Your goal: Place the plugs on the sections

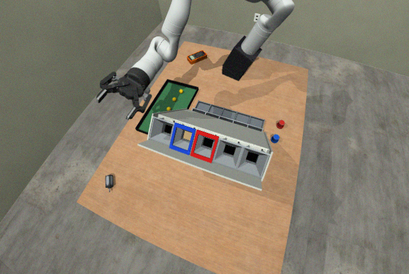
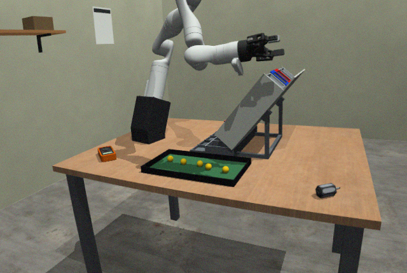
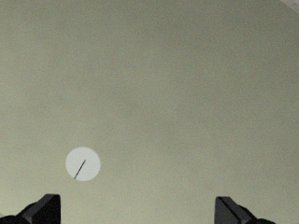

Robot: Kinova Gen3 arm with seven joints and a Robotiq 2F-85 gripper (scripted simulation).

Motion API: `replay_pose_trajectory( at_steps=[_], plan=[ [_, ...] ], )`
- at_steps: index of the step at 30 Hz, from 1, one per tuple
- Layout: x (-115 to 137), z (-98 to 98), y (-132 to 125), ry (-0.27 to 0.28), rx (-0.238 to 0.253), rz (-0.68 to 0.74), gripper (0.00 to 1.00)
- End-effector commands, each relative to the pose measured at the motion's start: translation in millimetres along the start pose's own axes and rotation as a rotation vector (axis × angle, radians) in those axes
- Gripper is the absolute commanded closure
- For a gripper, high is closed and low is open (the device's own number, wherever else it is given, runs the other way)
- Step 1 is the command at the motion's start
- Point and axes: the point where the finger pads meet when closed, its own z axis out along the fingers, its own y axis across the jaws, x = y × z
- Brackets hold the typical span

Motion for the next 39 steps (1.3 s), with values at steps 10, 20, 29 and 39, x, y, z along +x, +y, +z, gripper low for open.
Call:
replay_pose_trajectory(
  at_steps=[10,20,29,39],
  plan=[
    [-60.6,-92.7,69.7,-0.004,-0.004,-0.001,0.00],
    [-94.5,-148.5,108.8,-0.006,-0.011,0.002,0.00],
    [-121.1,-192.8,139.0,-0.006,-0.011,0.002,0.00],
    [-162.8,-260.0,185.5,-0.004,-0.017,0.007,0.00]
  ],
)
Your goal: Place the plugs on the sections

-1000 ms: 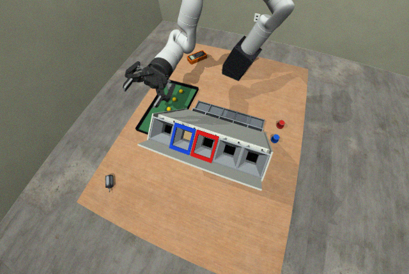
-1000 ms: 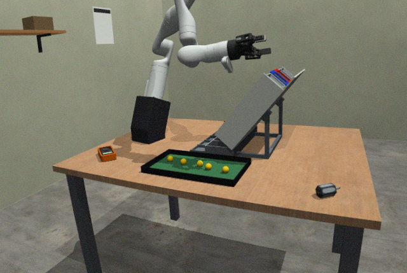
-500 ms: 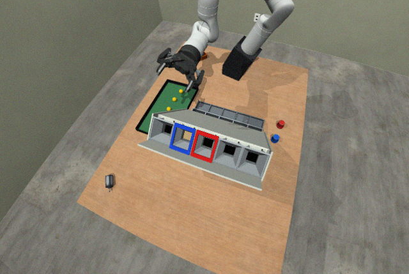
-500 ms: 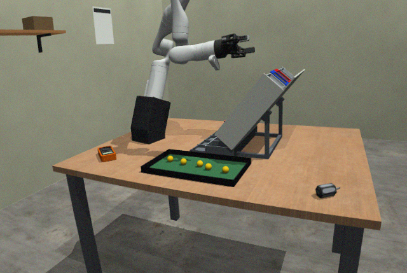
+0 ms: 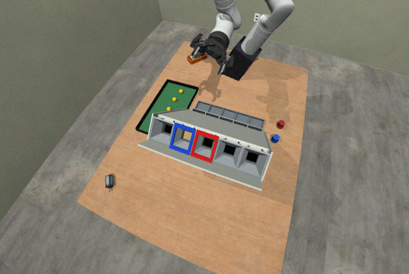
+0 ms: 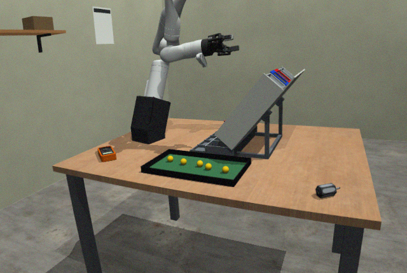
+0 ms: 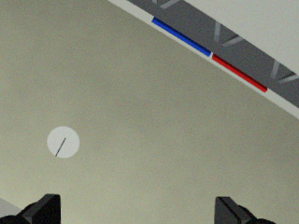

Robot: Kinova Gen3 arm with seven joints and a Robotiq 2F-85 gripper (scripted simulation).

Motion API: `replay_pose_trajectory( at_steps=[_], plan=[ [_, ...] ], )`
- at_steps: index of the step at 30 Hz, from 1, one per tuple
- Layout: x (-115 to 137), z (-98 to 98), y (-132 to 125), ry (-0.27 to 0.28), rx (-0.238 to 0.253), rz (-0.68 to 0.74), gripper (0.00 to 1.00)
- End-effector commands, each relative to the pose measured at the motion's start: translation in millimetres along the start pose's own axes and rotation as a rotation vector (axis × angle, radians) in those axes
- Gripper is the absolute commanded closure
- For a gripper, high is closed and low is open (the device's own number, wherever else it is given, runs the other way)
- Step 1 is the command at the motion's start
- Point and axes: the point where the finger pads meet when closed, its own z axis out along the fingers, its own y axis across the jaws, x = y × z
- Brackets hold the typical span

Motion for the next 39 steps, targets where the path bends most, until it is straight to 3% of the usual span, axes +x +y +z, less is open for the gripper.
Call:
replay_pose_trajectory(
  at_steps=[1,5,11,12,28,29,39],
  plan=[
    [-28.0,-52.4,36.5,0.007,0.013,-0.004,0.00],
    [-39.0,-73.3,51.3,0.007,0.013,-0.004,0.00],
    [-39.0,-73.3,51.3,0.007,0.013,-0.004,0.00],
    [-39.5,-72.7,51.5,-0.121,-0.127,0.005,0.00],
    [-39.5,-72.7,51.5,-0.121,-0.127,0.005,0.00],
    [21.6,-80.2,85.2,-0.178,-0.182,0.004,0.00],
    [25.9,-80.8,87.6,-0.178,-0.182,0.004,0.00]
  ],
)
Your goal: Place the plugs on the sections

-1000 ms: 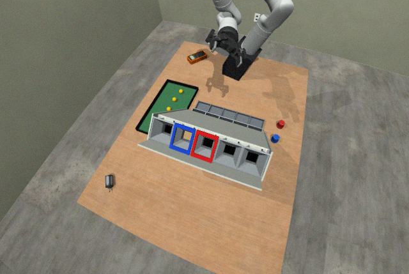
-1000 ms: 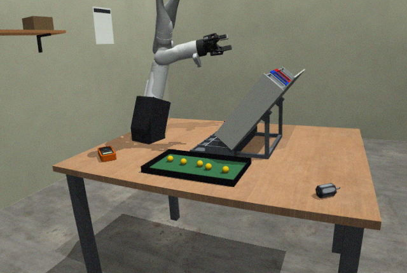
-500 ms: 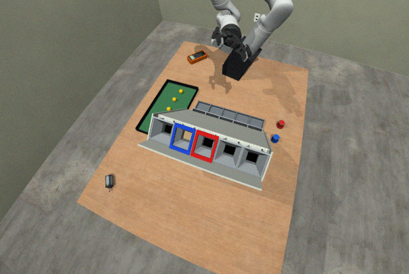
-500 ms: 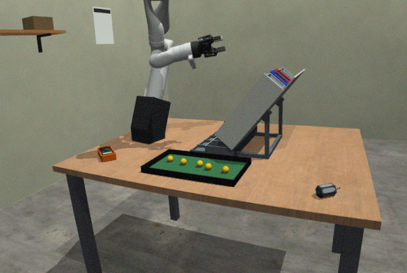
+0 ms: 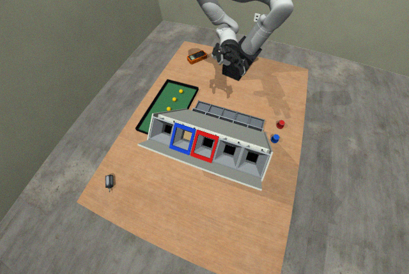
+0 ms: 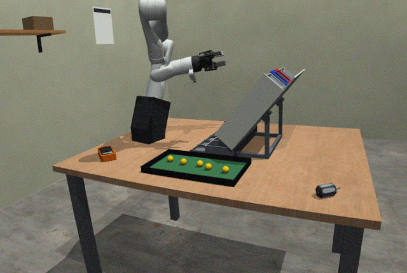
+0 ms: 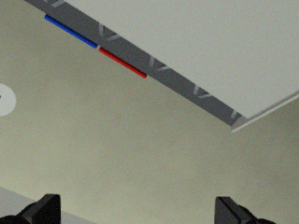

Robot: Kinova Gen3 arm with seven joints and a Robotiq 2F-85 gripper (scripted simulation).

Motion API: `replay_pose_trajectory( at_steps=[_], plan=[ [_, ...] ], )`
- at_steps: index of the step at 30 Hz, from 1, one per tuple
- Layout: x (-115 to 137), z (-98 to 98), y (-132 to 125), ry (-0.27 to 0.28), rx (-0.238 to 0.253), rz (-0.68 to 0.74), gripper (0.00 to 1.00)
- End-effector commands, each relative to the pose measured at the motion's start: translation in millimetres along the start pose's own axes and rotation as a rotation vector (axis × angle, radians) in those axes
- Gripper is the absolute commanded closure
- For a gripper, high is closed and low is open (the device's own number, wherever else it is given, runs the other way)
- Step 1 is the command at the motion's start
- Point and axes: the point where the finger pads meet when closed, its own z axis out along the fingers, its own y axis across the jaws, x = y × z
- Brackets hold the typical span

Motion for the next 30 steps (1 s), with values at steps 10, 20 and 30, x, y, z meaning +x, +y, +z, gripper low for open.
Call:
replay_pose_trajectory(
  at_steps=[10,20,30],
  plan=[
    [69.1,-11.4,39.6,-0.013,0.014,-0.008,0.00],
    [69.1,-11.4,39.6,-0.013,0.014,-0.008,0.00],
    [68.0,-11.1,38.4,0.338,-0.026,0.118,0.00]
  ],
)
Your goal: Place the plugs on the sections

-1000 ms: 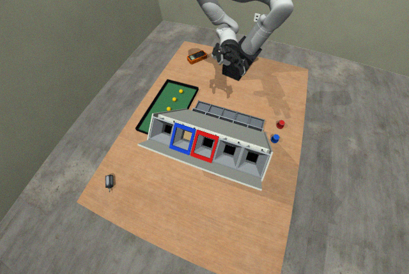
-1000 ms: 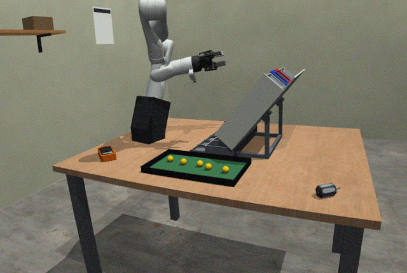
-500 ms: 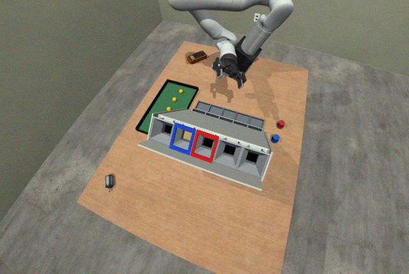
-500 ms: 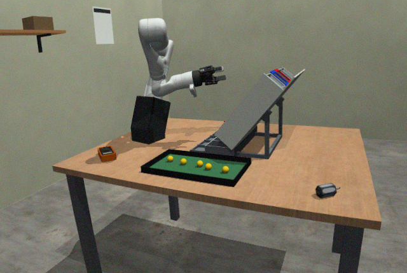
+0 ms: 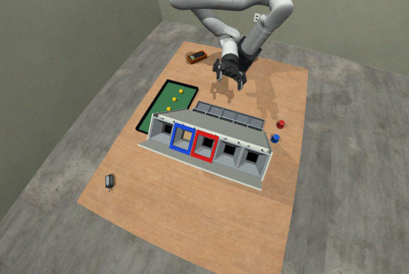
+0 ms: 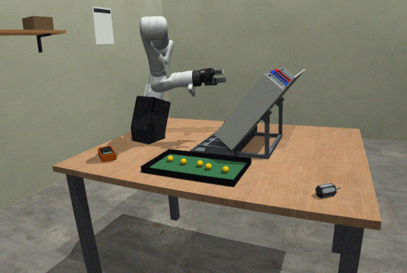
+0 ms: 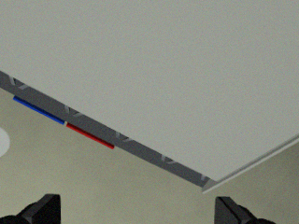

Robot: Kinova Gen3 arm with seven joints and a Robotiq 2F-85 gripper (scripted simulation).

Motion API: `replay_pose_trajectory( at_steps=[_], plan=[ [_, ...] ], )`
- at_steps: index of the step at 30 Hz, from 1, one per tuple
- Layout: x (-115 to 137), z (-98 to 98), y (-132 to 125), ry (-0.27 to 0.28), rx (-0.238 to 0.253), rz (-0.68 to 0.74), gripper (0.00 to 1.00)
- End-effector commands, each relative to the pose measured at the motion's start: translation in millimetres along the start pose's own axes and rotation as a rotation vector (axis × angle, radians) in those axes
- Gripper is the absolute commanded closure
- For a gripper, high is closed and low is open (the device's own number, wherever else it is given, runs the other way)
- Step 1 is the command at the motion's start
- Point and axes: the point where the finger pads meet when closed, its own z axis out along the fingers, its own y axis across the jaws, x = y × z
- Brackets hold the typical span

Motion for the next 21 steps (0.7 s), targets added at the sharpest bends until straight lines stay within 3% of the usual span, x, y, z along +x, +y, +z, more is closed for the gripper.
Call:
replay_pose_trajectory(
  at_steps=[1,4,10,11,15,21],
  plan=[
    [-0.7,1.7,-2.2,0.260,-0.024,0.095,0.00],
    [-0.7,1.7,-2.2,0.340,-0.032,0.125,0.00],
    [-0.7,1.7,-2.2,0.340,-0.032,0.125,0.00],
    [-0.1,-0.1,-2.5,0.455,-0.091,0.205,0.00],
    [-0.1,-0.1,-2.5,0.497,-0.106,0.224,0.00],
    [-0.1,-0.1,-2.5,0.609,-0.108,0.261,0.00]
  ],
)
